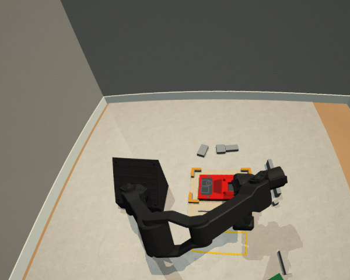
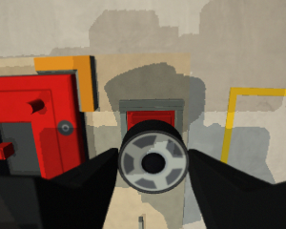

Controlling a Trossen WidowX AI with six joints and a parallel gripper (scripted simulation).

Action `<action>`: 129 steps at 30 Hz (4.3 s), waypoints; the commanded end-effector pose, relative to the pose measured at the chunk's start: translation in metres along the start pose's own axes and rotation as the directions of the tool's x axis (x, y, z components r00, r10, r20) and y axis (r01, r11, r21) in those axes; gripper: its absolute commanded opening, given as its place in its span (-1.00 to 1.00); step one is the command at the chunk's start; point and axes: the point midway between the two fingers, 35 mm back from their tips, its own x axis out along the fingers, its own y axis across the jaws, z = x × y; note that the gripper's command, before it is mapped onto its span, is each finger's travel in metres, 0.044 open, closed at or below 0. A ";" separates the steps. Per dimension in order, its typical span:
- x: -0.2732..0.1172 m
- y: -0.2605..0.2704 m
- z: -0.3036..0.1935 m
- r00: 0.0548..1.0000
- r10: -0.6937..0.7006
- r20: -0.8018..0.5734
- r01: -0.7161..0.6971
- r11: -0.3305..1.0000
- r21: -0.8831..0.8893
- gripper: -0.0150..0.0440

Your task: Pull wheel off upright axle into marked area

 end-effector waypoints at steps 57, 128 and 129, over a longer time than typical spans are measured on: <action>-0.022 0.001 0.001 1.000 0.003 0.006 -0.003 1.000 0.002 -0.49; -0.015 -0.105 -0.058 1.000 0.002 0.004 -0.002 1.000 -0.001 -0.49; -0.009 -0.105 -0.058 1.000 0.002 0.004 -0.002 1.000 -0.001 -0.49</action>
